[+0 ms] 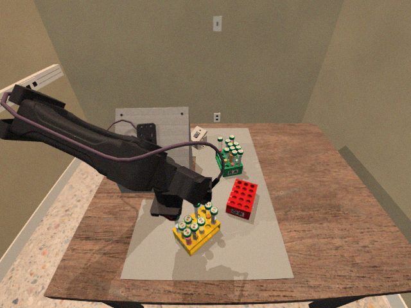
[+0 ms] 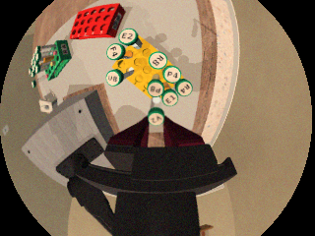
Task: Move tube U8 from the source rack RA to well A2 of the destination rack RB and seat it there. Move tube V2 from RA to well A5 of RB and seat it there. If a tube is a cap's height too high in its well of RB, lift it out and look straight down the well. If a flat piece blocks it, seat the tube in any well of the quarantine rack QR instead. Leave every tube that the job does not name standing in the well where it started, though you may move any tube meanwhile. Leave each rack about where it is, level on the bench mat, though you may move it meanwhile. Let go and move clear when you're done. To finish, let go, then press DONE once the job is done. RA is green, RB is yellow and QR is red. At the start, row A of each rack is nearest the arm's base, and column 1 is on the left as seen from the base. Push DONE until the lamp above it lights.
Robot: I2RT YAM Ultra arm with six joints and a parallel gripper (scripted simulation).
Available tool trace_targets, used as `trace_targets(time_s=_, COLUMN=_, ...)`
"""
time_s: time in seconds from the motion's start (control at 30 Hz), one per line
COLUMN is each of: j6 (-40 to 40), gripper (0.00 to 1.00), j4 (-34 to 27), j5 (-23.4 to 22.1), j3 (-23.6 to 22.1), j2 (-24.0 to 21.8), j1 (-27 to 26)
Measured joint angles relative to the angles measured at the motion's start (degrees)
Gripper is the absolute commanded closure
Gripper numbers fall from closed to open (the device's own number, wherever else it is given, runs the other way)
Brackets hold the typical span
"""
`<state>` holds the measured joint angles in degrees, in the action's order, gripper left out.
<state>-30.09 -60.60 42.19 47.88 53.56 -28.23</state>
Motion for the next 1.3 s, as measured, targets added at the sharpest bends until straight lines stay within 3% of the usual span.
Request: trace_targets(time_s=1.3, j6=-5.9, gripper=1.00, j4=6.5, j5=-2.4, j3=-3.0, j2=-0.5, j1=-4.9)
